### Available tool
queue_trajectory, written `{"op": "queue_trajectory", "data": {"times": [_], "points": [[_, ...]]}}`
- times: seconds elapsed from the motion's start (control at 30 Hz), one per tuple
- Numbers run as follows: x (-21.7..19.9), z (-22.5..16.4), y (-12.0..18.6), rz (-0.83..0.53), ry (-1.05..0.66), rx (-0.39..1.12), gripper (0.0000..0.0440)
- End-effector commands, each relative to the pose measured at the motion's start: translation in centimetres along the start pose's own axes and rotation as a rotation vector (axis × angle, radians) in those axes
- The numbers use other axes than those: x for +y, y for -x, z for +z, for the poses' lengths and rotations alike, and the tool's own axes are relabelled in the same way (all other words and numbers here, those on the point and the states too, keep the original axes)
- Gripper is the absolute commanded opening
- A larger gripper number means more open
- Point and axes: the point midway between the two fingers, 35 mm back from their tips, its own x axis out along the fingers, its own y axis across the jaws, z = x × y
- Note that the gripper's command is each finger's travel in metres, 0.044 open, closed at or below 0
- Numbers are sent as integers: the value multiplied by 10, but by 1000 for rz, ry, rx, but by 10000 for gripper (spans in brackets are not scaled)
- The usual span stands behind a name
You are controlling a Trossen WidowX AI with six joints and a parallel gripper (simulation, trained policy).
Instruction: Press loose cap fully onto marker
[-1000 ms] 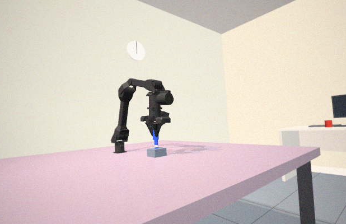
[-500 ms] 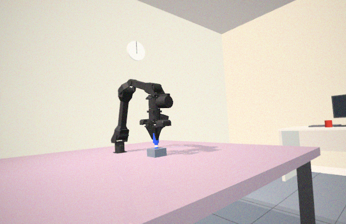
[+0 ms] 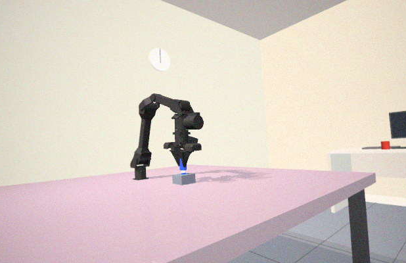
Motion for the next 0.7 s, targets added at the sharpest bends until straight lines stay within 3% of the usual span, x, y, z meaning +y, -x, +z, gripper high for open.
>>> {"op": "queue_trajectory", "data": {"times": [0.0,0.67], "points": [[7,0,-15,52,27,2,57],[7,-7,-20,45,82,22,87]]}}
